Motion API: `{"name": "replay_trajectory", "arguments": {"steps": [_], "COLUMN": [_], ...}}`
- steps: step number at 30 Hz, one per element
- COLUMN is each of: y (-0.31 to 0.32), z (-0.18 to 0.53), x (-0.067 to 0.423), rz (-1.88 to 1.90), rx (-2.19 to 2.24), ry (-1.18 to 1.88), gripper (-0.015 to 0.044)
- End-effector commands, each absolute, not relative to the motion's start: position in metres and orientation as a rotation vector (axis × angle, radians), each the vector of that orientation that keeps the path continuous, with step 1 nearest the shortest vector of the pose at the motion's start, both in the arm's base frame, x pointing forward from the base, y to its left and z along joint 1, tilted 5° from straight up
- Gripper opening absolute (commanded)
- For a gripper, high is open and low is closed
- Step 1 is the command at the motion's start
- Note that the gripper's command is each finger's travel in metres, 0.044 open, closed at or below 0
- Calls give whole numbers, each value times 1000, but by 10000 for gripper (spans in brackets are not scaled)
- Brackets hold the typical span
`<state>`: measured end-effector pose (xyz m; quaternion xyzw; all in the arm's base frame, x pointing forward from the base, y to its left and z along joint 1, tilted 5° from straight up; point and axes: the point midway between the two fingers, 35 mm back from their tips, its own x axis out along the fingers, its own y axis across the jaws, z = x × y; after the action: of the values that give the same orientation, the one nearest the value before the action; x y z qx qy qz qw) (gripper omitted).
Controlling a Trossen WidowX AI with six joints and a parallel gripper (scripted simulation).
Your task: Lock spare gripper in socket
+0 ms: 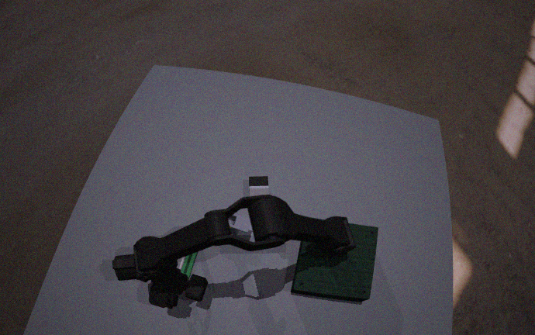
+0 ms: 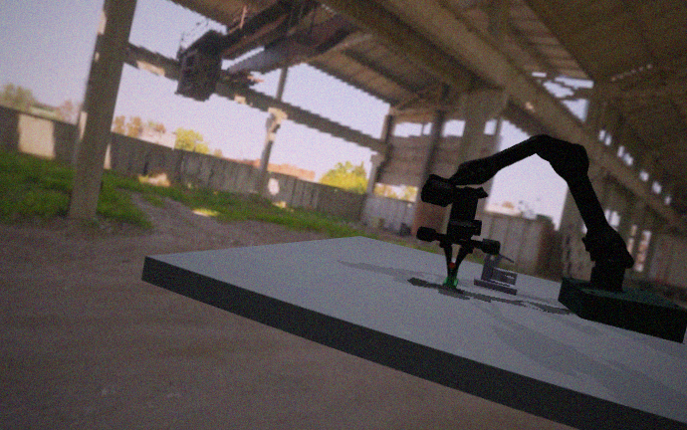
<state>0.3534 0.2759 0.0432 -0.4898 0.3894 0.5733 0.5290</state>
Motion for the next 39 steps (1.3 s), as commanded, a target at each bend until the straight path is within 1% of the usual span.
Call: {"name": "replay_trajectory", "arguments": {"steps": [1, 14, 21, 22, 26, 39], "y": [275, 276, 276, 276, 276, 271], "z": [36, 34, 34, 34, 34, 68], "x": [353, 353, 353, 353, 353, 346], "rz": [1366, 1365, 1370, 1370, 1370, 1375], "rx": [-1165, -1165, -1170, -1170, -1170, -1168], "ry": [936, 935, 931, 931, 931, 947], "gripper": [0, 0, 184, 200, 200, 200]}}
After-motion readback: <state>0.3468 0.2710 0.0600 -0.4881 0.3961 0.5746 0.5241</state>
